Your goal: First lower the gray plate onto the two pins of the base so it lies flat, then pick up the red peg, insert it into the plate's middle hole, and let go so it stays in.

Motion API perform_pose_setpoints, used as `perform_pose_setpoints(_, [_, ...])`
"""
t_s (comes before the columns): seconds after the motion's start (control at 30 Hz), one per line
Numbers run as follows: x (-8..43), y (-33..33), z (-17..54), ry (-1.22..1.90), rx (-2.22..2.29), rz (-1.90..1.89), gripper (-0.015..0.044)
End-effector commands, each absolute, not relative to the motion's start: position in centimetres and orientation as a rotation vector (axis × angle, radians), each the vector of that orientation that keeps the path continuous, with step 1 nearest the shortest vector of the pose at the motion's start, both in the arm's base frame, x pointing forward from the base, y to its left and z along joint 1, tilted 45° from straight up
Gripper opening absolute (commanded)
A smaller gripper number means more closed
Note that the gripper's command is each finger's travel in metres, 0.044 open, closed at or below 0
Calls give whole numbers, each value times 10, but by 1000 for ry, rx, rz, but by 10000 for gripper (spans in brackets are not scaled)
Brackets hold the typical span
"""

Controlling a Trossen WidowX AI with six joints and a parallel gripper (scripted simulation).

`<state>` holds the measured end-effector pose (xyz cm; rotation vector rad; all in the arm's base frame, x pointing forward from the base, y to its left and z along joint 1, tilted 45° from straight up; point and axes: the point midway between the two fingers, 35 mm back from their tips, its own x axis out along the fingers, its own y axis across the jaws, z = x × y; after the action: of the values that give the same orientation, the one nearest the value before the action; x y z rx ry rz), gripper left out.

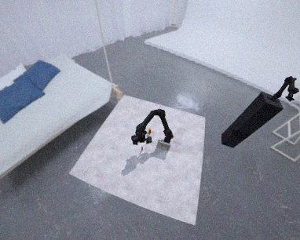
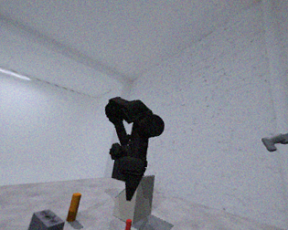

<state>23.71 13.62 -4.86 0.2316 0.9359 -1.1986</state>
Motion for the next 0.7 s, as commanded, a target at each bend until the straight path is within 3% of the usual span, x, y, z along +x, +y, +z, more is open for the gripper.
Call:
perform_pose_setpoints(0.0, [234,125,-64,947,215,-1199,440])
perform_pose_setpoints(0.67, [237,103,-88,946,215,-1199,440])
